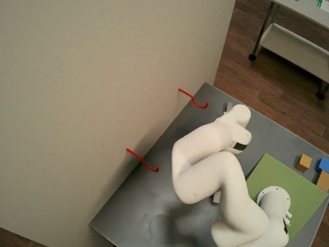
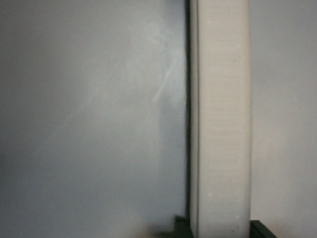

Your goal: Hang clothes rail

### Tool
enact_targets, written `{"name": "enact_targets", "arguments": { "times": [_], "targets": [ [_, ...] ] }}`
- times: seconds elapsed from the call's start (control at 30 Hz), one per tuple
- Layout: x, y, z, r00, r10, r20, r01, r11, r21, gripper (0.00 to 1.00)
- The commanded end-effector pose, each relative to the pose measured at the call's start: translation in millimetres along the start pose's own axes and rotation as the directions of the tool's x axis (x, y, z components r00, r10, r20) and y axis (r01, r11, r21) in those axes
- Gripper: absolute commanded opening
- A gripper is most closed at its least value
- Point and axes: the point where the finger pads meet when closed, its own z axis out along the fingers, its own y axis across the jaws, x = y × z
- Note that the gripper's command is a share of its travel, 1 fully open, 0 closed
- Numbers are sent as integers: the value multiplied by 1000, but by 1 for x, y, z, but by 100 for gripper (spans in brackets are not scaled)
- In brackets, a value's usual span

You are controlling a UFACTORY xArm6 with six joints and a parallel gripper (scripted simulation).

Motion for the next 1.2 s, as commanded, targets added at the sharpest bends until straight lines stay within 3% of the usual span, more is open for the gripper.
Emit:
{"name": "enact_targets", "arguments": {
  "times": [0.0,1.17],
  "targets": [
    [1,-1,-4,1000,-1,-3,1,1000,1,0],
    [1,-1,-25,1000,-1,-3,1,1000,1,0]
  ]
}}
